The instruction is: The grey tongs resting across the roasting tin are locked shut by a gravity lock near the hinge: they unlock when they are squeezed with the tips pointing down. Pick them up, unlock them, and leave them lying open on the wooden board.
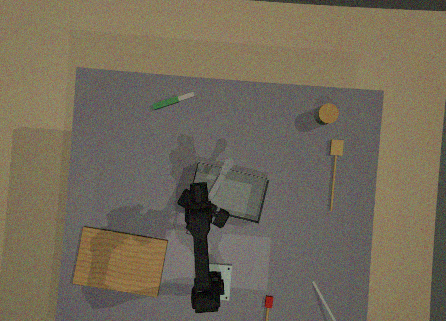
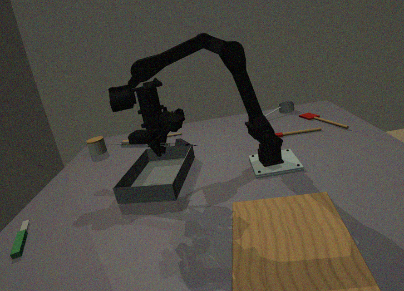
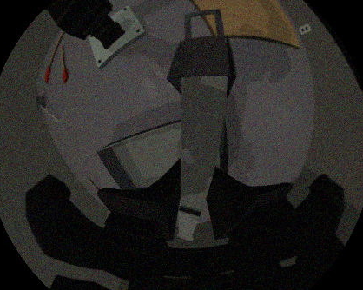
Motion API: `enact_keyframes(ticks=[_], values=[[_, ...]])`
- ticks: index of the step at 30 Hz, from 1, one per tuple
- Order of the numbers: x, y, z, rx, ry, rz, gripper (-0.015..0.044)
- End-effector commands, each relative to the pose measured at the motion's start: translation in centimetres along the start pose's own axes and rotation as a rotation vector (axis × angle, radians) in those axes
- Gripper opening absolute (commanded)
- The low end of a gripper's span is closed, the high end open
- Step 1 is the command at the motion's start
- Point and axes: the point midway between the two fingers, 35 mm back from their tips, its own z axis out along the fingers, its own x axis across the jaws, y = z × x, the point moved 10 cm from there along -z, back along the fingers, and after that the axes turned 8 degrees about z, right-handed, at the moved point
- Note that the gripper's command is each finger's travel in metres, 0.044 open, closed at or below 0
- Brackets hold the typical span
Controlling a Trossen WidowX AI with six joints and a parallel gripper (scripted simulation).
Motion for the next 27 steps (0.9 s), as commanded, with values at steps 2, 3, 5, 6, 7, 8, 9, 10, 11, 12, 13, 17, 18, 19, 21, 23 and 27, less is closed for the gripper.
enact_keyframes(ticks=[2, 3, 5, 6, 7, 8, 9, 10, 11, 12, 13, 17, 18, 19, 21, 23, 27], values=[[-2.1, 1.4, -0.7, -0.004, -0.007, 0.072, -0.015], [-2.5, 1.8, -0.8, -0.005, -0.007, 0.088, -0.015], [-3.4, 2.6, -1.1, -0.006, -0.008, 0.122, -0.015], [-3.9, 3.0, -1.3, -0.007, -0.008, 0.139, -0.015], [-4.3, 3.4, -1.4, -0.007, -0.009, 0.156, -0.015], [-4.8, 3.8, -1.6, -0.008, -0.009, 0.173, -0.015], [-5.2, 4.2, -1.7, -0.009, -0.009, 0.19, -0.015], [-5.6, 4.6, -1.9, -0.009, -0.009, 0.207, -0.015], [-6.0, 5.1, -2.0, -0.01, -0.01, 0.224, -0.015], [-6.4, 5.5, -2.1, -0.011, -0.01, 0.241, -0.015], [-6.8, 6.0, -2.3, -0.012, -0.011, 0.255, -0.015], [-8.3, 7.9, -2.9, -0.015, -0.011, 0.322, -0.015], [-8.7, 8.4, -3.0, -0.016, -0.012, 0.339, -0.015], [-9.0, 8.9, -3.2, -0.017, -0.012, 0.357, -0.015], [-9.6, 9.9, -3.4, -0.019, -0.012, 0.389, -0.015], [-10.2, 10.9, -3.7, -0.02, -0.012, 0.419, -0.015], [-11.2, 12.8, -4.2, -0.023, -0.01, 0.481, -0.015]])
